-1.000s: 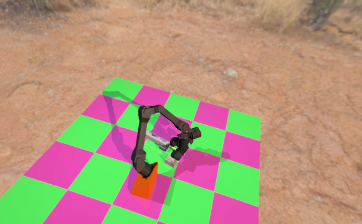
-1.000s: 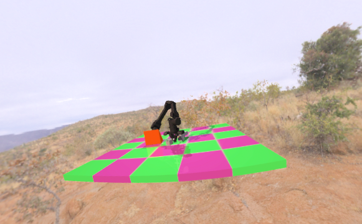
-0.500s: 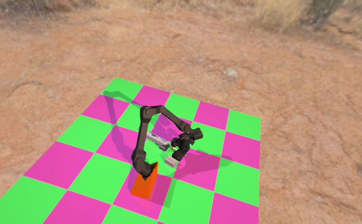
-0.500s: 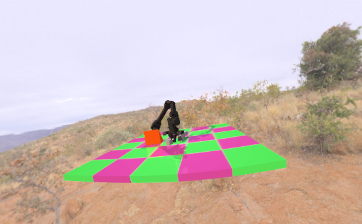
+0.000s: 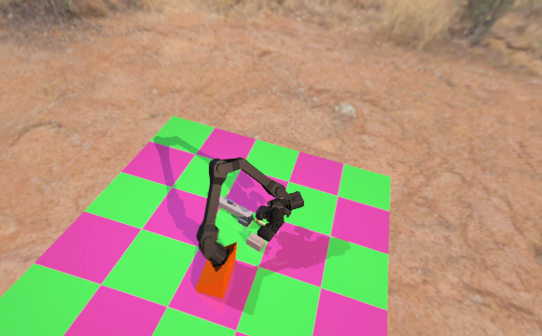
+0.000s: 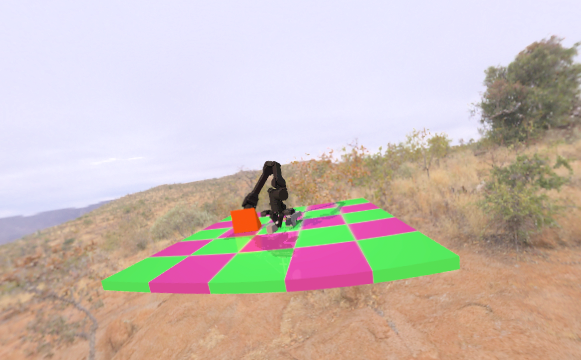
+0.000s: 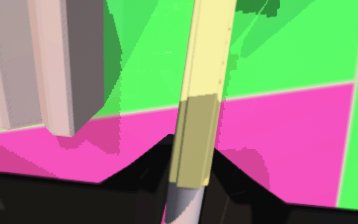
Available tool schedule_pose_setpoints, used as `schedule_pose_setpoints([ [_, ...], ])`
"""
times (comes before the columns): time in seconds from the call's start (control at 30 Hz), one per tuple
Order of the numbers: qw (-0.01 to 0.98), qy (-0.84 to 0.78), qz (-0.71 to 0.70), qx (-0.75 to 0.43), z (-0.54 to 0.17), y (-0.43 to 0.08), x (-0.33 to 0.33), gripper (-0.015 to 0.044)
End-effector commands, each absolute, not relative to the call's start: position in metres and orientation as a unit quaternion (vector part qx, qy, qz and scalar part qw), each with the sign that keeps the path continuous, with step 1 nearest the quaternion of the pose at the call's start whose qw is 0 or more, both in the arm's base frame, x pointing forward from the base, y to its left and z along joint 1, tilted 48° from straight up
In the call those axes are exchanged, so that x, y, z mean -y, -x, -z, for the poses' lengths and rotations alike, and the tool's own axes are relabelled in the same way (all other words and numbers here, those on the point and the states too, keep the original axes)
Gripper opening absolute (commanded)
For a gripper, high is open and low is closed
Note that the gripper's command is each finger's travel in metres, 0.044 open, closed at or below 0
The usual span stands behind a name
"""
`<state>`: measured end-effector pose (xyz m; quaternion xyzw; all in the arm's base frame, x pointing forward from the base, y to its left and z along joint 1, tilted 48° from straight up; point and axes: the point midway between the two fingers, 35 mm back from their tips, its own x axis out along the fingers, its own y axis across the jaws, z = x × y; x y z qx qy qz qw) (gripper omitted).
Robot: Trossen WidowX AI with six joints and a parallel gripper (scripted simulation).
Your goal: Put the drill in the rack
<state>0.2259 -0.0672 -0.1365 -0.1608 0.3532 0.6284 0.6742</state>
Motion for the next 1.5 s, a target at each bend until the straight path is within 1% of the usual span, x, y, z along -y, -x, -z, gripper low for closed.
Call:
schedule_pose_setpoints([
  [0.0, 0.673, 0.165, -0.629, -0.353, 0.134, -0.226, 0.07, 0.0],
  [1.47, 0.673, 0.165, -0.629, -0.353, 0.122, -0.224, 0.08, 0.0],
])
